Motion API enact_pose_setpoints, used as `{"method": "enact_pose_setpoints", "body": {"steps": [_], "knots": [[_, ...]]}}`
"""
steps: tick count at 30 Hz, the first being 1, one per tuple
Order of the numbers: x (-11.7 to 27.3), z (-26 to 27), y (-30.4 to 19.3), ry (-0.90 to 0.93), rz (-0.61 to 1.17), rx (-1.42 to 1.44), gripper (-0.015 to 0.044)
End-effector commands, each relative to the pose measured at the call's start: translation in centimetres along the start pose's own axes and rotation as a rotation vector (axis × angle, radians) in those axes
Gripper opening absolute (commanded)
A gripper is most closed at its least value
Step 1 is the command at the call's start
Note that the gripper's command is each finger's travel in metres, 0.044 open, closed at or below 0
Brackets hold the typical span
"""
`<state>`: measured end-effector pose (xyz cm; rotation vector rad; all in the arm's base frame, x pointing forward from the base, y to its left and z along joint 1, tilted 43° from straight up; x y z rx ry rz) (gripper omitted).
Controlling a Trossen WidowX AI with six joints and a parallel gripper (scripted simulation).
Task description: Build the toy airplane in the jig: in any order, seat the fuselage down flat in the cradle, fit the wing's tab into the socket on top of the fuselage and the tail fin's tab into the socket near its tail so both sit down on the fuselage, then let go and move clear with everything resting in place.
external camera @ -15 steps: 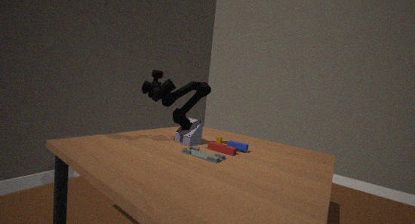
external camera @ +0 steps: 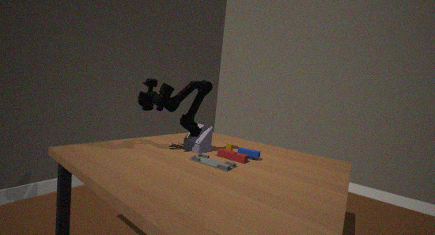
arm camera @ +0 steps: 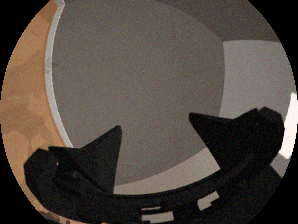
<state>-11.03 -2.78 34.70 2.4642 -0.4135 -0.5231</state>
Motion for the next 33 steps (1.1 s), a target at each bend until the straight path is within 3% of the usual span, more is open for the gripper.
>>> {"method": "enact_pose_setpoints", "body": {"steps": [1, 8, 16, 25, 33], "knots": [[0.8, 1.5, 2.9, 0.088, -0.161, -0.039, 0.0440], [4.2, 4.7, 8.0, 0.311, -0.408, -0.068, 0.0440], [12.6, 8.0, 12.6, 0.646, -0.729, -0.086, 0.0440], [23.5, 9.6, 12.8, 1.016, -0.995, -0.064, 0.0440], [34.1, 9.0, 8.5, 1.335, -1.188, 0.097, 0.0440]]}}
Point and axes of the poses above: the point midway between the two fingers, 35 mm back from their tips, its own x axis back along the fingers, its own z axis across the jaws, y = z × x, the point moved 7 cm from there along x, back along the fingers, and after that the axes turned 1 degree about x, right-handed, at the moved point
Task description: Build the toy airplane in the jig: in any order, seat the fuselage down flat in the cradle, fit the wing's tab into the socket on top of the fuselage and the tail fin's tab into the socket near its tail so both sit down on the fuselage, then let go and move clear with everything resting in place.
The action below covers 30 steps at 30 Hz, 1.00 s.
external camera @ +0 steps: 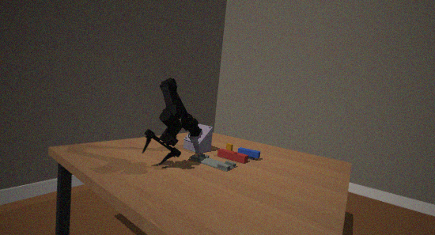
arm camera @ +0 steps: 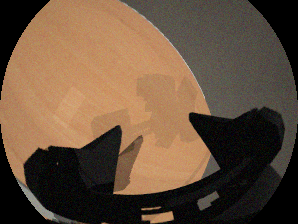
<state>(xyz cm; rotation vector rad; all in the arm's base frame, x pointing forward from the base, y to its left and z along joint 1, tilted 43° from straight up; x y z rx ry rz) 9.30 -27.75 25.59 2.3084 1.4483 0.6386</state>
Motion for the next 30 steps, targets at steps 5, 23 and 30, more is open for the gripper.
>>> {"method": "enact_pose_setpoints", "body": {"steps": [5, 23, 30], "knots": [[5.3, 9.8, 3.9, 0.354, -0.089, 0.088, 0.0440], [26.8, 25.1, -2.6, 0.745, -0.005, 0.553, 0.0440], [32.6, 26.1, -8.2, 0.661, 0.017, 0.705, 0.0440]]}}
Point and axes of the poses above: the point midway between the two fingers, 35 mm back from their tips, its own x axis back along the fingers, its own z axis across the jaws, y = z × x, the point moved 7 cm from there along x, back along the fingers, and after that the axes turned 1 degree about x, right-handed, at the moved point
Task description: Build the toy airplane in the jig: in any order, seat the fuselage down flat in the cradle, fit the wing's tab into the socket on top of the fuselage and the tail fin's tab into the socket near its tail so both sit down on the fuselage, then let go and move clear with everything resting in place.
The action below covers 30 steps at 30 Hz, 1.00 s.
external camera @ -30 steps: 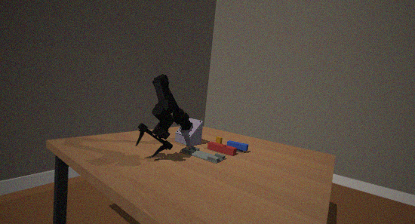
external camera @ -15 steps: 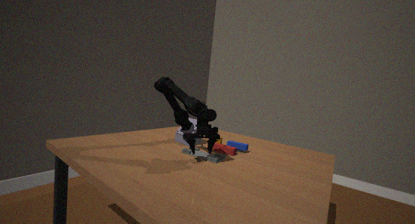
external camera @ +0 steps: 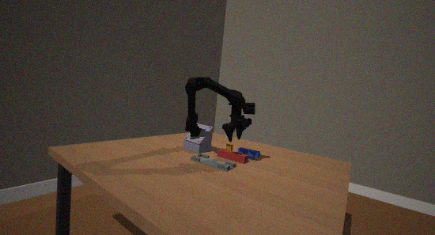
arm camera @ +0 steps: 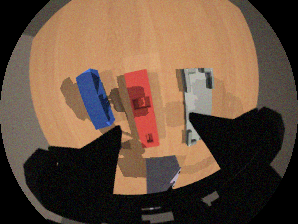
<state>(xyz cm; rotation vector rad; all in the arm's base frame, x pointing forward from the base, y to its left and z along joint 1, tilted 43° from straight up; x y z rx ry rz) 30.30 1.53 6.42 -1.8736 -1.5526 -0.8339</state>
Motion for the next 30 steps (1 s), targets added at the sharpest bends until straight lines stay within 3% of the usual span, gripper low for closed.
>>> {"method": "enact_pose_setpoints", "body": {"steps": [1, 4, 8, 30], "knots": [[0.9, 2.2, -1.1, -0.032, 0.037, 0.031, 0.0440], [0.6, 2.2, -1.1, -0.031, 0.037, 0.031, 0.0440], [-4.1, 2.0, -1.3, -0.033, 0.037, 0.031, 0.0440], [-7.6, 1.9, -1.3, -0.034, 0.037, 0.031, 0.0440]]}}
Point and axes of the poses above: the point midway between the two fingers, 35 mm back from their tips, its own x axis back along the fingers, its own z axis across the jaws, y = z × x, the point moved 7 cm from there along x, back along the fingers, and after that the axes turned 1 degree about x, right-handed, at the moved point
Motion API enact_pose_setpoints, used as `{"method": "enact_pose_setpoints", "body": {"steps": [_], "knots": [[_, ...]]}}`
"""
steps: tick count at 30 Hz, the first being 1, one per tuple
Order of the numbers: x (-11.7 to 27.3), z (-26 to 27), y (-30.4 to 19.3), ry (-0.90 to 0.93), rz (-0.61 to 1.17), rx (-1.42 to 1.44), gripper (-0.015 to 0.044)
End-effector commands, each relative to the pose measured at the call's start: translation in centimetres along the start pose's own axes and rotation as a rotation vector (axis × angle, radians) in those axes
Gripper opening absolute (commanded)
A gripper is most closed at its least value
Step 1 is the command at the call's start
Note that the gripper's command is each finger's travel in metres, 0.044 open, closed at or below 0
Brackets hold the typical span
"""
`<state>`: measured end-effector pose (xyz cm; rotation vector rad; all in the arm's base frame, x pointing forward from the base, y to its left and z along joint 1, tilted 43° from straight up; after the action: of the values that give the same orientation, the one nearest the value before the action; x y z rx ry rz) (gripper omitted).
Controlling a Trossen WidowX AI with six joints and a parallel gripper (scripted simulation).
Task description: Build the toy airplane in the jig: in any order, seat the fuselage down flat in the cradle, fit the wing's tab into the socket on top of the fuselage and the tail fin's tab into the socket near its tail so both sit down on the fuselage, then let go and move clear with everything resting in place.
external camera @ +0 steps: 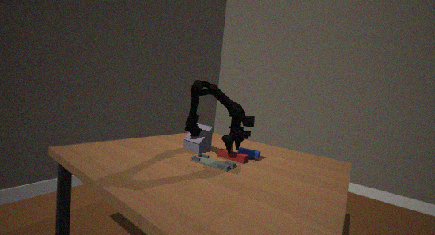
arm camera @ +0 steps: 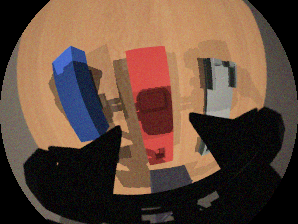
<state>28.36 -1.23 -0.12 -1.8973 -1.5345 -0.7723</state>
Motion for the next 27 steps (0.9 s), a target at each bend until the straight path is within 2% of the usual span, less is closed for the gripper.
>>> {"method": "enact_pose_setpoints", "body": {"steps": [1, 21, 27], "knots": [[-0.7, 0.0, -0.1, -0.006, 0.001, 0.006, 0.0440], [-3.6, -0.1, -0.2, -0.009, 0.001, 0.006, 0.0440], [-3.6, -0.1, -0.2, -0.009, 0.001, 0.006, 0.0282]]}}
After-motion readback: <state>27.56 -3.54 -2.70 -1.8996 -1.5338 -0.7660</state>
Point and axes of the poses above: the point midway between the two fingers, 35 mm back from their tips, its own x axis back along the fingers, its own z axis across the jaws, y = z × x, the point moved 7 cm from there along x, back along the fingers, and after that the axes turned 1 degree about x, right-handed, at the moved point
